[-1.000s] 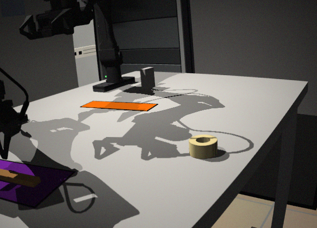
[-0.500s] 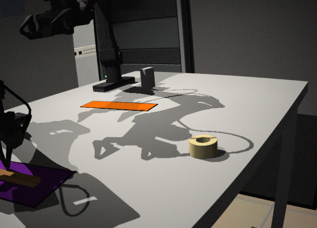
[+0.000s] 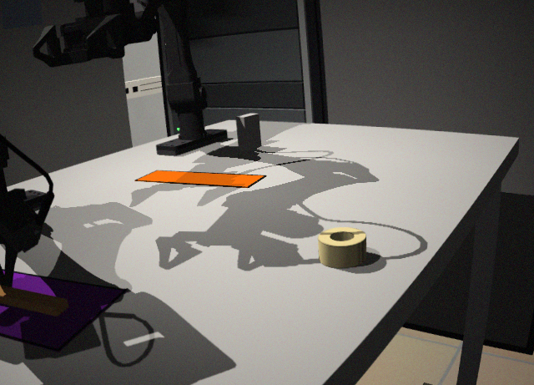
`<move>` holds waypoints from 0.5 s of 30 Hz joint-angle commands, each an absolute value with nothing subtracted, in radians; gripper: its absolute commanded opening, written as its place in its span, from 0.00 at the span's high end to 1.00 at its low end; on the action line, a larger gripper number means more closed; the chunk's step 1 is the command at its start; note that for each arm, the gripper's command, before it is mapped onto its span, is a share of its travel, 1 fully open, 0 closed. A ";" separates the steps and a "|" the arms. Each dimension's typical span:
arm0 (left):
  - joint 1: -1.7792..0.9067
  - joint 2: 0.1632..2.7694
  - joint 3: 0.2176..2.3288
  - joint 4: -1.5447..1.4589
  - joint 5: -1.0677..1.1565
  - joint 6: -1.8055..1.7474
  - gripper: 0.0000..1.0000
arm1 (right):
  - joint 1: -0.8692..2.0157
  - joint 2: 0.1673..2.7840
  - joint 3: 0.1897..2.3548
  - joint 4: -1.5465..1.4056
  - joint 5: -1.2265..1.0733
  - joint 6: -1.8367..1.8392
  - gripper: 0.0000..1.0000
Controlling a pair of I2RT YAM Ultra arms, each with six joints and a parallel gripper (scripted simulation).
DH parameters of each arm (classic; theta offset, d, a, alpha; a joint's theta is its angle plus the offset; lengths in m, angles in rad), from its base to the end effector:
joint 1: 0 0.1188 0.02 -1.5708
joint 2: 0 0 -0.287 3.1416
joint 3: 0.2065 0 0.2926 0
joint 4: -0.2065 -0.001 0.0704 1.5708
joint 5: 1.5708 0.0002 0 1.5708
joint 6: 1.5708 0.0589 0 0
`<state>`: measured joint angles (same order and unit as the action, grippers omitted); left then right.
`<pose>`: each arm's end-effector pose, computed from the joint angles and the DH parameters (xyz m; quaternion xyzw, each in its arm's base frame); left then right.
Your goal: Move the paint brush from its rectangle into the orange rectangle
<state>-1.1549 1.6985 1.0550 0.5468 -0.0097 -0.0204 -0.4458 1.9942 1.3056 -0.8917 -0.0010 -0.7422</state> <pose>0.1834 -0.4113 0.2669 0.3951 0.6262 -0.3696 0.5613 0.3575 -0.1697 0.1155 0.1476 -0.9890 -0.0031 0.0037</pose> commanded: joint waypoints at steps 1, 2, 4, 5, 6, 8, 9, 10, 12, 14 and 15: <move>-1.157 1.673 1.060 0.577 0.000 -0.015 0.00 | -0.443 1.966 1.290 -0.872 0.000 -0.754 0.60; -1.157 1.673 1.060 0.577 0.000 -0.015 0.00 | -0.443 1.966 1.290 -0.872 0.000 -0.754 0.60; -1.157 1.673 1.060 0.577 0.000 -0.015 0.00 | -0.443 1.962 1.284 -0.870 0.000 -0.755 0.65; -1.157 1.673 1.060 0.577 0.000 -0.015 0.00 | -0.443 1.962 1.284 -0.870 0.000 -0.755 0.65; -1.157 1.673 1.060 0.577 0.000 -0.015 0.00 | -0.443 1.962 1.284 -0.870 0.000 -0.755 0.65; -1.157 1.673 1.060 0.577 0.000 -0.015 0.00 | -0.443 1.962 1.284 -0.870 0.000 -0.755 0.76; -1.157 1.673 1.060 0.577 0.000 -0.015 0.00 | -0.444 1.960 1.281 -0.869 0.000 -0.755 0.87; -1.157 1.673 1.060 0.577 0.000 -0.015 0.00 | -0.444 1.958 1.278 -0.868 0.000 -0.755 0.89; -1.157 1.673 1.060 0.577 0.000 -0.015 0.00 | -0.444 1.958 1.278 -0.874 0.000 -0.755 0.89; -1.157 1.673 1.060 0.577 0.000 -0.015 0.00 | -0.445 1.954 1.272 -0.872 0.000 -0.756 1.00; -1.157 1.673 1.060 0.577 0.000 -0.015 0.00 | -0.445 1.954 1.271 -0.877 0.000 -0.756 0.89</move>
<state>-1.1549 1.6985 1.0550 0.5468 -0.0097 -0.0204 -0.4458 1.9884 1.2953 -0.8791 -0.0010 -0.7452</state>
